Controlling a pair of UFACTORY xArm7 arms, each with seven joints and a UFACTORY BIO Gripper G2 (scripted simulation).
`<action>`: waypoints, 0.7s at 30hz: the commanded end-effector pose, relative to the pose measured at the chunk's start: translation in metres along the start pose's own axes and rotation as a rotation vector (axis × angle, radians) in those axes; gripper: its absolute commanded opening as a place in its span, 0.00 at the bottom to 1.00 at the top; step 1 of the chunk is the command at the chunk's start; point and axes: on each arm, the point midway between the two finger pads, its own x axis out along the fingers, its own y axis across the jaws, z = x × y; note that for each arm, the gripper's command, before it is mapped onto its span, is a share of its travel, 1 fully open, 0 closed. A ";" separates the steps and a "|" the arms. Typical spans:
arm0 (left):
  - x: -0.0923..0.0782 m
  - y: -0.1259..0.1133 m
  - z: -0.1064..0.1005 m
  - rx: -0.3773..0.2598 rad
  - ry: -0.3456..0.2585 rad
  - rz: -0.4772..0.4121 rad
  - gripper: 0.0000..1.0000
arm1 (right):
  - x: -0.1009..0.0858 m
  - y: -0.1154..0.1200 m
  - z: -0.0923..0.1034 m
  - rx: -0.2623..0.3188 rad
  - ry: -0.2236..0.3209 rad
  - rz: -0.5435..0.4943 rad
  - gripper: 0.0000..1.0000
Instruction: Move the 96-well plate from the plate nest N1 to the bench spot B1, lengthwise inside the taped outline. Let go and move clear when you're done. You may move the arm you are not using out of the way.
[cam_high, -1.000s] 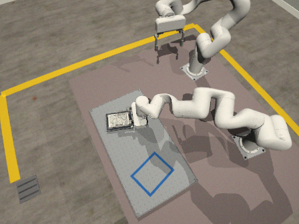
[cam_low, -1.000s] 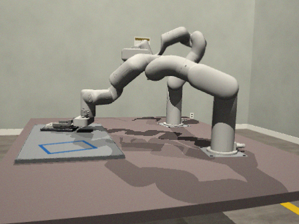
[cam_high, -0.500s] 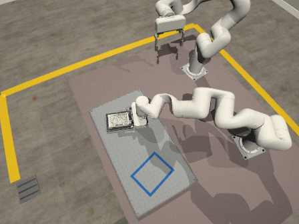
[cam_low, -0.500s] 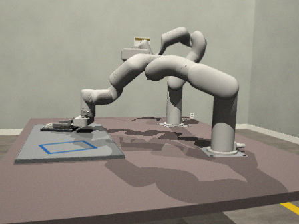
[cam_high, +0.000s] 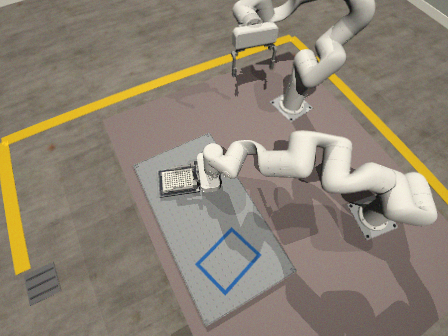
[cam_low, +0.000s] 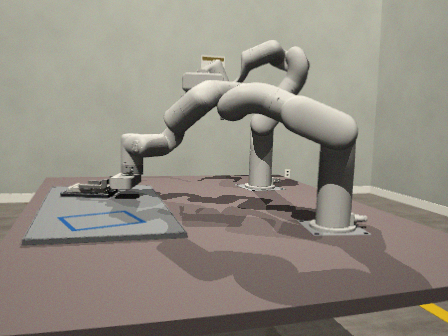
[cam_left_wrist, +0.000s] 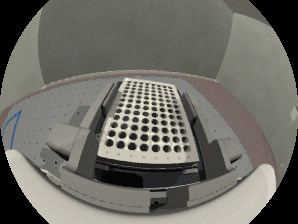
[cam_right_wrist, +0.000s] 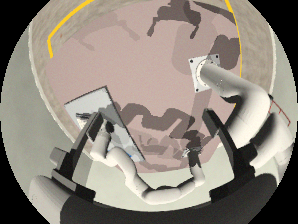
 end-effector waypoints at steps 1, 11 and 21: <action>0.002 -0.001 0.006 -0.003 -0.006 0.000 0.00 | -0.001 0.001 0.000 0.000 -0.001 0.003 1.00; 0.001 -0.001 0.012 -0.003 -0.006 0.000 0.00 | -0.001 0.001 0.000 0.000 -0.001 0.003 1.00; 0.002 -0.001 0.018 -0.003 -0.006 0.000 0.00 | -0.001 0.001 0.000 0.000 -0.001 0.003 1.00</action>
